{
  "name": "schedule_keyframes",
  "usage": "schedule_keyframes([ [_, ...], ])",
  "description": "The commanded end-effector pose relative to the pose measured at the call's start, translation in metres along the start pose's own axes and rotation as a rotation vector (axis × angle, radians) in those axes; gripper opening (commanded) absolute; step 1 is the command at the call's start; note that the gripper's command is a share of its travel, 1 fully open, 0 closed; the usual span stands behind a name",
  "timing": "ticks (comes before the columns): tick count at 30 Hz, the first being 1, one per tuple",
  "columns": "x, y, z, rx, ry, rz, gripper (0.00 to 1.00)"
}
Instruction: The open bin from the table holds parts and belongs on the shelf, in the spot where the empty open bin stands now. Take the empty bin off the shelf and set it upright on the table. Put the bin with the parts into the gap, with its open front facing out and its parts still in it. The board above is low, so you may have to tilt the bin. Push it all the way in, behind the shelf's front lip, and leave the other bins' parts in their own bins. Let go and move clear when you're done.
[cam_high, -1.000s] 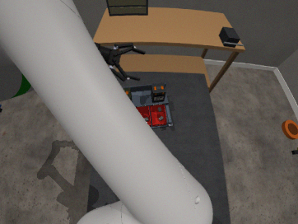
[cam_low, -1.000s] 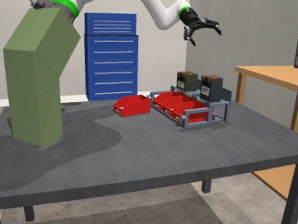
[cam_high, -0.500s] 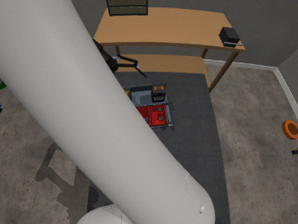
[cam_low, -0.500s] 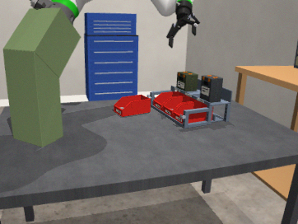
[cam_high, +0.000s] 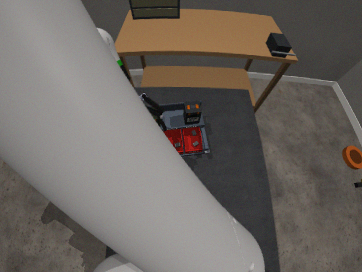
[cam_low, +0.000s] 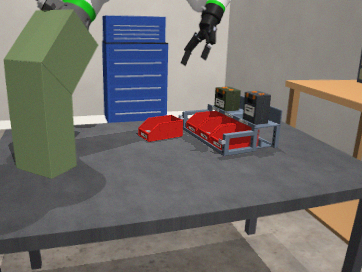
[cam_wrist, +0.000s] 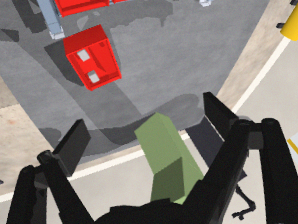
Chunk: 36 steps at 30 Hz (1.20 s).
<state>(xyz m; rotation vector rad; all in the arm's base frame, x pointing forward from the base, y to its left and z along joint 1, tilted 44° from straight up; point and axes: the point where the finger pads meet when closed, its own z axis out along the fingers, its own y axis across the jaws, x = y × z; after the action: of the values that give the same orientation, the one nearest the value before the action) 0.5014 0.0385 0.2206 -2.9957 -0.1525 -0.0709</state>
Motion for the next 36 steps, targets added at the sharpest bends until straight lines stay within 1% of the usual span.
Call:
schedule_keyframes([
  [1,0.002,-0.021,0.038,0.101,0.066,-0.068,1.0],
  [6,0.001,-0.041,0.073,0.194,0.143,-0.111,1.0],
  [10,0.0,-0.053,0.096,0.249,0.209,-0.128,1.0],
  [12,0.0,-0.053,0.096,0.249,0.209,-0.128,1.0],
  [18,-0.003,-0.063,0.123,0.302,0.305,-0.132,1.0],
  [27,-0.009,-0.062,0.153,0.327,0.427,-0.11,1.0],
  [29,-0.009,-0.062,0.153,0.327,0.427,-0.11,1.0],
  [36,-0.015,-0.055,0.169,0.321,0.496,-0.085,1.0],
])
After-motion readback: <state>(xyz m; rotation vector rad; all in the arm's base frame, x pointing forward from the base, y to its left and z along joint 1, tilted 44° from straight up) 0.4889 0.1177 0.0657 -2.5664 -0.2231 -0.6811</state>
